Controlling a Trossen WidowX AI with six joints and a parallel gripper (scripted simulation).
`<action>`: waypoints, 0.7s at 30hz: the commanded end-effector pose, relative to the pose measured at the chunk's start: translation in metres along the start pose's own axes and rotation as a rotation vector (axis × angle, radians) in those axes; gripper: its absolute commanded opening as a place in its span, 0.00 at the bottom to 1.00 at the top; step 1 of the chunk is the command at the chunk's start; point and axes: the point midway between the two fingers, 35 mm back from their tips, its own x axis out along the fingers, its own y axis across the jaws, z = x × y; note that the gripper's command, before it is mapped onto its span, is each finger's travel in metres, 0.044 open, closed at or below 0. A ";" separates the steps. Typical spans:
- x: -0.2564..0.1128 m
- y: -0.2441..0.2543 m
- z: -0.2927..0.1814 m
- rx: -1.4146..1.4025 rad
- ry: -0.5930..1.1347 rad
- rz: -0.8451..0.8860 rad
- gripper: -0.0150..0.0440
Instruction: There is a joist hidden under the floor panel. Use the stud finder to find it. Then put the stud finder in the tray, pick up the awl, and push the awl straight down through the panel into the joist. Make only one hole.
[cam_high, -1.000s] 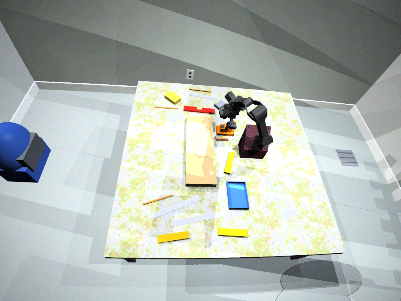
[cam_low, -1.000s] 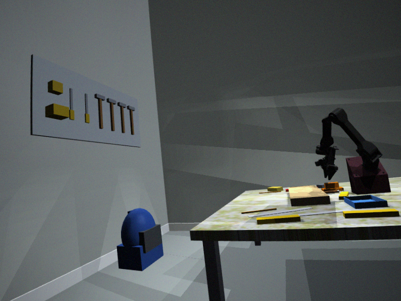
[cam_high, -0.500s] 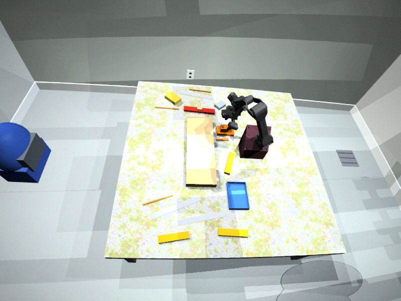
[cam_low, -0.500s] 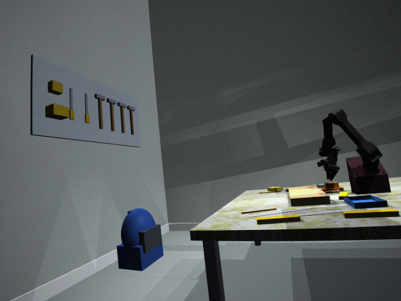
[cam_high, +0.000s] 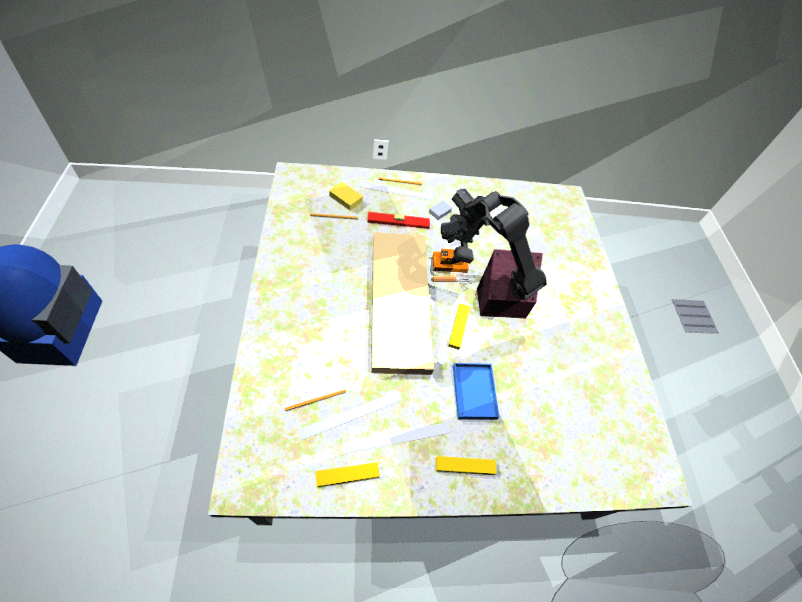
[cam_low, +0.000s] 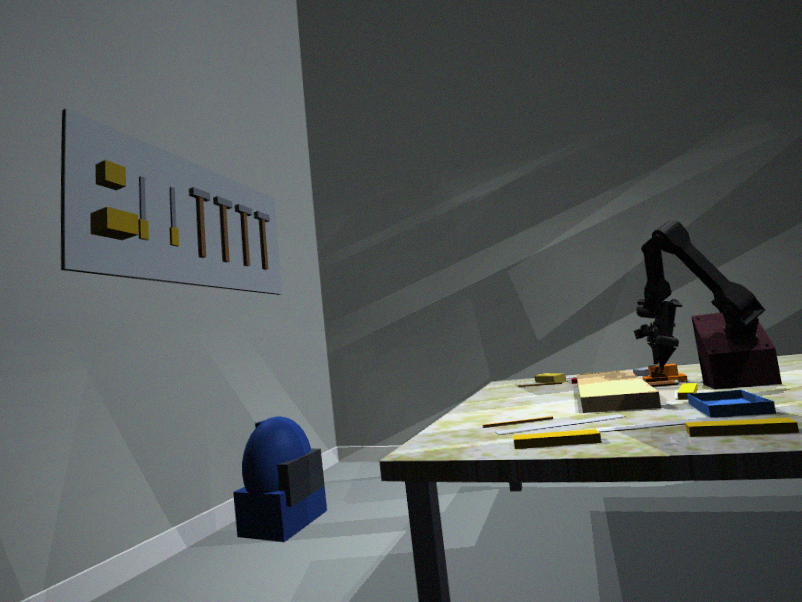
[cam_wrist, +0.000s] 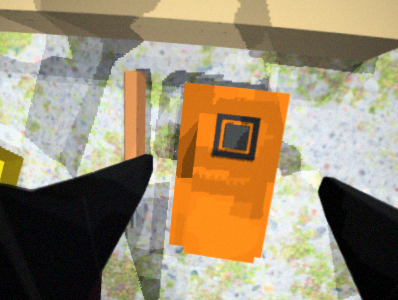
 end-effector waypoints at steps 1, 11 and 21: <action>0.007 0.001 -0.003 0.010 -0.001 0.008 1.00; 0.022 0.002 -0.007 0.010 -0.002 0.010 1.00; 0.031 0.003 -0.011 0.010 -0.002 0.011 0.91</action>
